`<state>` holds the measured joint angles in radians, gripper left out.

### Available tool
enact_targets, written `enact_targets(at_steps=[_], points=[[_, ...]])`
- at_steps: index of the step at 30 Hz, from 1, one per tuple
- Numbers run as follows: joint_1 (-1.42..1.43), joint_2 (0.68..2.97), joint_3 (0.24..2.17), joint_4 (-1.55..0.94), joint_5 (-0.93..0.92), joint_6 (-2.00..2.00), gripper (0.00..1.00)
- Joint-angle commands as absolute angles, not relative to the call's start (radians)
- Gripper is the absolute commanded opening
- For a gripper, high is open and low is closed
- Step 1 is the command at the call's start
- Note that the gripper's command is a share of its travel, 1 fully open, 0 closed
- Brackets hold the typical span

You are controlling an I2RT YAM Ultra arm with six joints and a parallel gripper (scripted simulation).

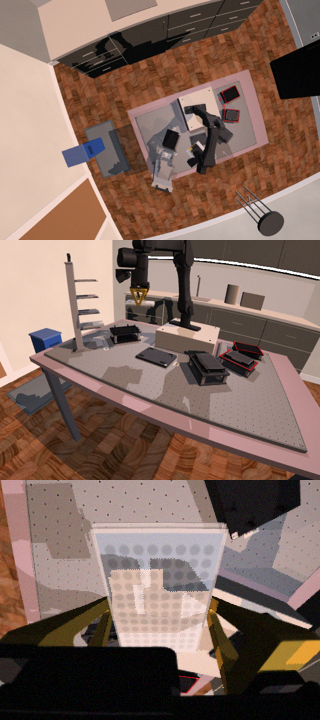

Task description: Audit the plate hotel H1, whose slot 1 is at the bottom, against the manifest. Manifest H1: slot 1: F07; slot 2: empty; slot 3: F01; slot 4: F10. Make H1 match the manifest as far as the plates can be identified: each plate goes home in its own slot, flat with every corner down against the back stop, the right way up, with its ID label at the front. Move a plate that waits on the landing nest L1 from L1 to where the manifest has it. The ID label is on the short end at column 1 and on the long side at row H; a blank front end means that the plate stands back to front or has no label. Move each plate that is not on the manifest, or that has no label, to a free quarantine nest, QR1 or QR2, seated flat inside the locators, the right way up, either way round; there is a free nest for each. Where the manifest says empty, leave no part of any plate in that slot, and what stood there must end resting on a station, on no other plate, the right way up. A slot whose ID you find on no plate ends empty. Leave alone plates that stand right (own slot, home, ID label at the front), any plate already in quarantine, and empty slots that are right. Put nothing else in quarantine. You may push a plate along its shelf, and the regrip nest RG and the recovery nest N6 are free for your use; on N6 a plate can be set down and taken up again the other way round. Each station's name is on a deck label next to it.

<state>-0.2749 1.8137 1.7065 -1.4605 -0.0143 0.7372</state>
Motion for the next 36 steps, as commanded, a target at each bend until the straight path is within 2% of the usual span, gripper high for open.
enact_targets(at_steps=[1,30,36], points=[[-0.305,1.814,1.722,-1.469,-0.014,0.668,0.86],[-0.544,1.876,1.798,-1.486,-0.013,0.185,0.86],[-0.601,1.883,1.807,-1.488,-0.013,-0.012,0.86]])
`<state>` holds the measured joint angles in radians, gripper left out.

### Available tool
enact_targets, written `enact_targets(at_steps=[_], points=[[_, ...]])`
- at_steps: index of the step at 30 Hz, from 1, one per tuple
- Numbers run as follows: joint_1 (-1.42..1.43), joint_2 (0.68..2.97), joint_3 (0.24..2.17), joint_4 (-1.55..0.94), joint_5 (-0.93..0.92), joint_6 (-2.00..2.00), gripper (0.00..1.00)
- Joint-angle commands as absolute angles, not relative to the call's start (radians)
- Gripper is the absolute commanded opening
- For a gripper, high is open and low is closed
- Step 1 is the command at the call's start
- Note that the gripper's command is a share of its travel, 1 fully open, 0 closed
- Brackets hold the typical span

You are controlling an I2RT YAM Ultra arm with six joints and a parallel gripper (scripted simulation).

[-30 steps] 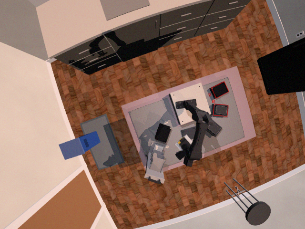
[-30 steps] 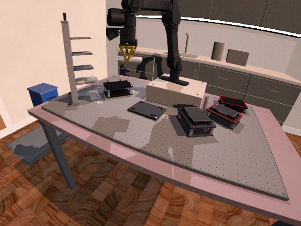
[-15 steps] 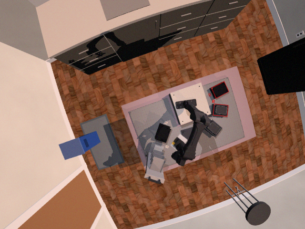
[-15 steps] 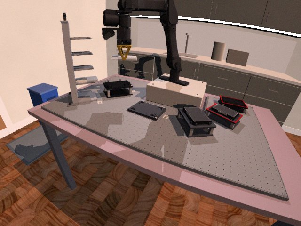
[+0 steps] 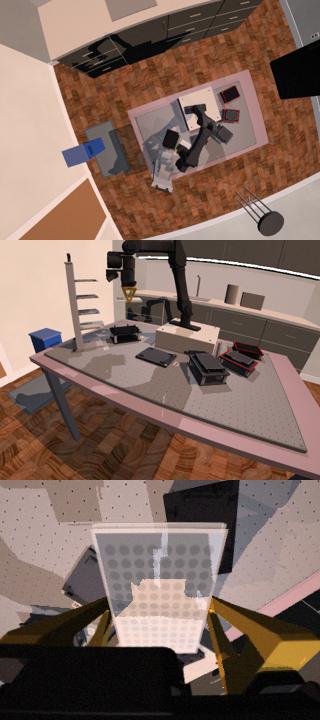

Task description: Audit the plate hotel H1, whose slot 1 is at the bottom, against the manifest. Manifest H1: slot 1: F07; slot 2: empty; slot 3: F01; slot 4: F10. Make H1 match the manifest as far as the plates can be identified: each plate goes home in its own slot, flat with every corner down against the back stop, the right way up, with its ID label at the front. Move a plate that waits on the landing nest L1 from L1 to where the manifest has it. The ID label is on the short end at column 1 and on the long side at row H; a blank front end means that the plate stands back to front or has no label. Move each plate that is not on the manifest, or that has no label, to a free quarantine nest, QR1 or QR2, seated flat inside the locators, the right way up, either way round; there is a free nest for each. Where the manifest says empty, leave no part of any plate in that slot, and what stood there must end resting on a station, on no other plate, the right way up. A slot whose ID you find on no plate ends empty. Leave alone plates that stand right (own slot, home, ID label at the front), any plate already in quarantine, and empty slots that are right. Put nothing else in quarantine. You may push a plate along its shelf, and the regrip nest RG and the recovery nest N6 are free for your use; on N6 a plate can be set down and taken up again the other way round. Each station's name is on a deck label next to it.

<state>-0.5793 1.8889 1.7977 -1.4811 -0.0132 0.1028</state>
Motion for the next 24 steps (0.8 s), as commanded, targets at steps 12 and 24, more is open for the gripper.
enact_targets(at_steps=[12,24], points=[[-0.694,1.905,1.835,-1.495,-0.012,-0.208,0.86],[-0.801,1.949,1.894,-1.511,-0.012,-0.315,0.86]])
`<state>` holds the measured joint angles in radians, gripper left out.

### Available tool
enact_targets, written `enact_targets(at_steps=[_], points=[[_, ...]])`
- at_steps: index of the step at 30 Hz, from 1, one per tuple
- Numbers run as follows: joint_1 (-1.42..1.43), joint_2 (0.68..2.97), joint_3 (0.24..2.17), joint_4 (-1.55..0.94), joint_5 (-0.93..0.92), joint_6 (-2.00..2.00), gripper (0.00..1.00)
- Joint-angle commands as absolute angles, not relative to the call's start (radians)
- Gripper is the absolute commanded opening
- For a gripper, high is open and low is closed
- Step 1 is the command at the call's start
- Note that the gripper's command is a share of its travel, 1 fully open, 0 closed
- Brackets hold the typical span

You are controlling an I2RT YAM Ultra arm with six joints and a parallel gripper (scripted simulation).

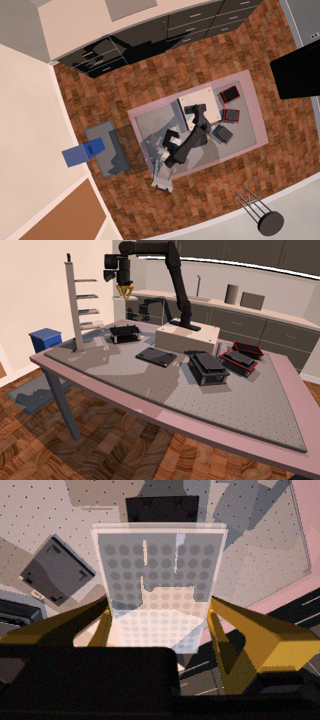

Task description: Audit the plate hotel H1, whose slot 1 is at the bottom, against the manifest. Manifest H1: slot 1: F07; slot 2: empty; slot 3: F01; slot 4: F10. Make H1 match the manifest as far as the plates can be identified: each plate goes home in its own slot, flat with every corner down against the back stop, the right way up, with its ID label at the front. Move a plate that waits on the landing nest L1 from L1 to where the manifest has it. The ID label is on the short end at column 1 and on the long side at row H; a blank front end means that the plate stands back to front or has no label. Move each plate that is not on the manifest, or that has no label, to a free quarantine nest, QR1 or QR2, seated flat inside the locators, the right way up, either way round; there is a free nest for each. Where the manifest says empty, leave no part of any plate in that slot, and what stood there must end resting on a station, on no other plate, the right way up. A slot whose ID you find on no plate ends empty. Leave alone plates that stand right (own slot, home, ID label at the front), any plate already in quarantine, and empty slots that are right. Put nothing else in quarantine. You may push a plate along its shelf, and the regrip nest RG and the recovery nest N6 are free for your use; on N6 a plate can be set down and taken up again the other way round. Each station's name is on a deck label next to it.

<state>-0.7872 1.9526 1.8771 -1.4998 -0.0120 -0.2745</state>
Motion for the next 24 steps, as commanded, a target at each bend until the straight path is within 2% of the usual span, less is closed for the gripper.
enact_targets(at_steps=[1,24], points=[[-0.808,1.953,1.899,-1.513,-0.012,-0.322,0.86],[-0.806,1.953,1.698,-1.311,-0.012,-0.320,0.86]])
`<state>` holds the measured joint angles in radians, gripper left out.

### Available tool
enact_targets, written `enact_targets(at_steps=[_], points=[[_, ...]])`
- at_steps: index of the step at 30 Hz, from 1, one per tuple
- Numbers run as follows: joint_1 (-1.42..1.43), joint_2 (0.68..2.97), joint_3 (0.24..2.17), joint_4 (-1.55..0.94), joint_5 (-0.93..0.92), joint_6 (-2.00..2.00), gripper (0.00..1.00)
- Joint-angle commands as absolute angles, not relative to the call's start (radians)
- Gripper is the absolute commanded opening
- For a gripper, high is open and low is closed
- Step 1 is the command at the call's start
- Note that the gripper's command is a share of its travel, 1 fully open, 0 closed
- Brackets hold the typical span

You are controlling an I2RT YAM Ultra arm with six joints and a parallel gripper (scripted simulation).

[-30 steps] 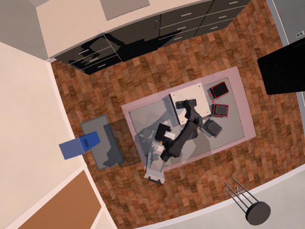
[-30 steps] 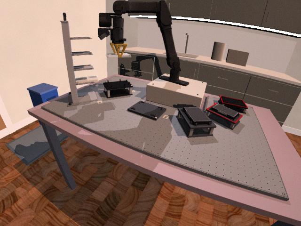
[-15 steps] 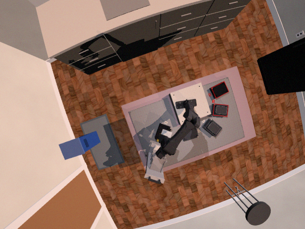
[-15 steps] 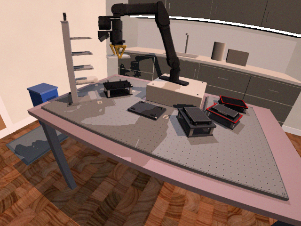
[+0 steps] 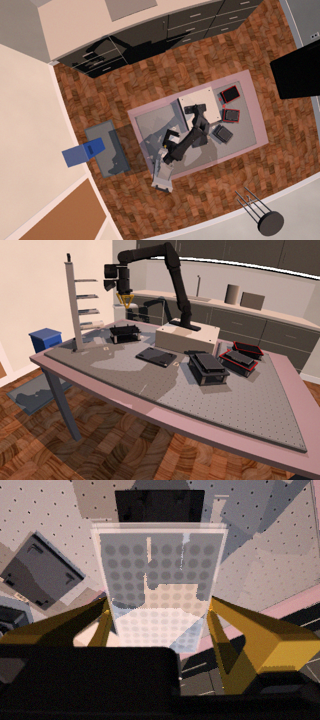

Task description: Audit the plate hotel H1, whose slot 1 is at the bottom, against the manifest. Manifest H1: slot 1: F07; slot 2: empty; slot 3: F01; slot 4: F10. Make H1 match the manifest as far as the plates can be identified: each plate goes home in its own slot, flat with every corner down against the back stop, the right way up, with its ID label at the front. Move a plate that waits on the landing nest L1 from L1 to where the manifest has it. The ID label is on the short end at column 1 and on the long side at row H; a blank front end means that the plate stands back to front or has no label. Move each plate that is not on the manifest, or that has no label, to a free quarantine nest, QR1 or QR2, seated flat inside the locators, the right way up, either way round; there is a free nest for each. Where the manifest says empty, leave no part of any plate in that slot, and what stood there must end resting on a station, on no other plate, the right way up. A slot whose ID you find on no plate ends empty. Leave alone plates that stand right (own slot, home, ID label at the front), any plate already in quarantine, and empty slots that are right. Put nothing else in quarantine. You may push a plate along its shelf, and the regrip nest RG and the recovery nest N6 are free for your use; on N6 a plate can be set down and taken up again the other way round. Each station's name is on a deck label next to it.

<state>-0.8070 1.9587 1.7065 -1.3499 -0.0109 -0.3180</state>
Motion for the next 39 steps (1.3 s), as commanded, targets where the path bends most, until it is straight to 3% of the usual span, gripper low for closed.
enact_targets(at_steps=[1,23,39], points=[[-0.806,1.954,1.689,-1.301,-0.012,-0.320,0.86],[-0.804,1.990,1.526,-1.102,-0.012,-0.318,0.86],[-0.804,1.986,1.516,-1.096,-0.012,-0.318,0.86]])
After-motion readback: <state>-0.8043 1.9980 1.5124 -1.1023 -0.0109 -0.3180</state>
